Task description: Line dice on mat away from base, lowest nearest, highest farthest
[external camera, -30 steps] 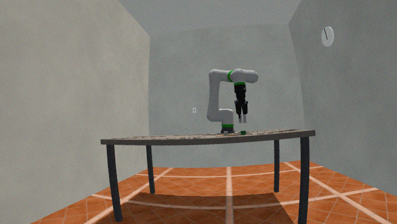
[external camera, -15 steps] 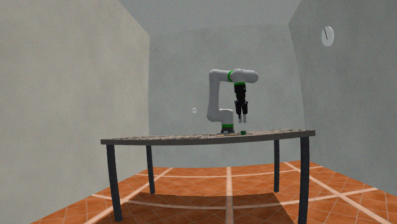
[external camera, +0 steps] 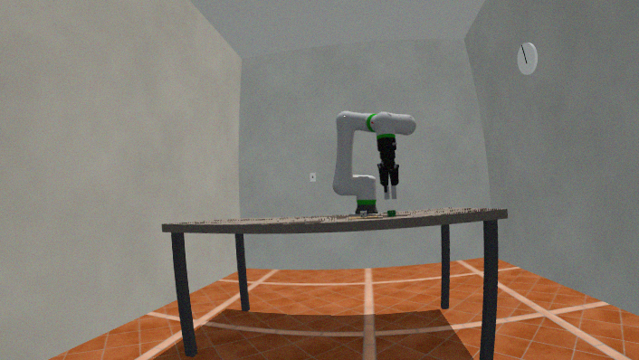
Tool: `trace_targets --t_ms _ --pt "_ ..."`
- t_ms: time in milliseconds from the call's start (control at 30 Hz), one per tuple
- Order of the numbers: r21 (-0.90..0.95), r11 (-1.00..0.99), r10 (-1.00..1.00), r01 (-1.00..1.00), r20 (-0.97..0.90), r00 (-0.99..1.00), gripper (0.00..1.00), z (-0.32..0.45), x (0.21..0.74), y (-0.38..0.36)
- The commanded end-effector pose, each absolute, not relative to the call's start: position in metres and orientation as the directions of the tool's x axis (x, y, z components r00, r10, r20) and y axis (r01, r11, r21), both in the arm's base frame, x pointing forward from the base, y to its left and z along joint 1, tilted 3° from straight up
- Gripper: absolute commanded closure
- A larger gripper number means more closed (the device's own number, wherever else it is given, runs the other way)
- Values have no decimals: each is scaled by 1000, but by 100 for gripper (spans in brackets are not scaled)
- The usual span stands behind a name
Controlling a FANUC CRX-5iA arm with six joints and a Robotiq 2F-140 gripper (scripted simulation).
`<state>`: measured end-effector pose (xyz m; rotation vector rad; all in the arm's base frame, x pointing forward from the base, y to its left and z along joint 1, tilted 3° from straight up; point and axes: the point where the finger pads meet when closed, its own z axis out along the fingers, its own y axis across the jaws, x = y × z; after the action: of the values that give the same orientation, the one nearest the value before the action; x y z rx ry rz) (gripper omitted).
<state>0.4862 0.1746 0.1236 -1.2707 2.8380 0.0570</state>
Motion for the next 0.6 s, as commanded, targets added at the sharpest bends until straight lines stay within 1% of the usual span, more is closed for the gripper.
trace_targets --t_ms 0,567 --pt "20 666 -745 -746 -44 -666 72 120 486 175" --pt "20 666 -745 -746 -44 -666 72 96 487 176"
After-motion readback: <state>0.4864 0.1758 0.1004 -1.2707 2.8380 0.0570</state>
